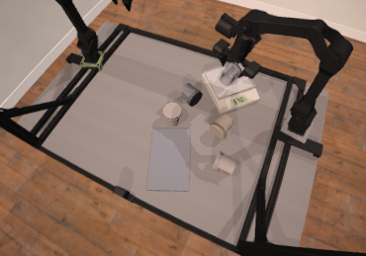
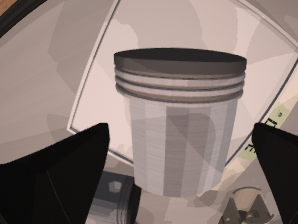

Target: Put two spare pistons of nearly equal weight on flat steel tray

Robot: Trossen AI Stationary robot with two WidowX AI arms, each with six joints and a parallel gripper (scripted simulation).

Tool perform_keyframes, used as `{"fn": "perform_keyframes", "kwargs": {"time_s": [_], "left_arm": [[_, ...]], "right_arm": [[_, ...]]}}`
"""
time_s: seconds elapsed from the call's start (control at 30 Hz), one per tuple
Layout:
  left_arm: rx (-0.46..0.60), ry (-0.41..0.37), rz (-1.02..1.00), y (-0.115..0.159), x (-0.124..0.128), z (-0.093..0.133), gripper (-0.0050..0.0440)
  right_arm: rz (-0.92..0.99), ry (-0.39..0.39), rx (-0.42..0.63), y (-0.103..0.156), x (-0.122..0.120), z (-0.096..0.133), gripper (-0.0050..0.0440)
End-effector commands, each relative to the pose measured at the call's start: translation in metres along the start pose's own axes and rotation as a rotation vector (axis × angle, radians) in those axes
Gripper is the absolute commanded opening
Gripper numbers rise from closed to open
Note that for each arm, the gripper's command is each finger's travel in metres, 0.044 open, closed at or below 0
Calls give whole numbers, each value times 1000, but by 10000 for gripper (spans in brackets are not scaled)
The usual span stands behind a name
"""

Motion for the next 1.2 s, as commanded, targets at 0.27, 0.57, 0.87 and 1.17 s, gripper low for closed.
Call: {"fn": "perform_keyframes", "kwargs": {"time_s": [0.27, 0.57, 0.87, 1.17], "left_arm": [[2, 3, -3, 0, 0, 0, 440], [2, 3, -3, 0, 0, 0, 440], [2, 3, -3, 0, 0, 0, 440], [2, 3, -3, 0, 0, 0, 440]], "right_arm": [[-2, -13, -6, 0, 1, 23, 378], [-2, -13, -6, 0, 0, 36, 378], [1, -13, -6, 0, 1, 46, 378], [139, -6, 3, -2, 3, 58, 378]]}}
Point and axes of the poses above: on each arm, the point midway between the two fingers, 35 mm back from their tips, its own z axis back along the fingers, its own x axis across the jaws, y = z × x, the point moved 10 cm from there along z, back along the fingers, and after that the axes turned 10 degrees about z, right-handed, at the moved point
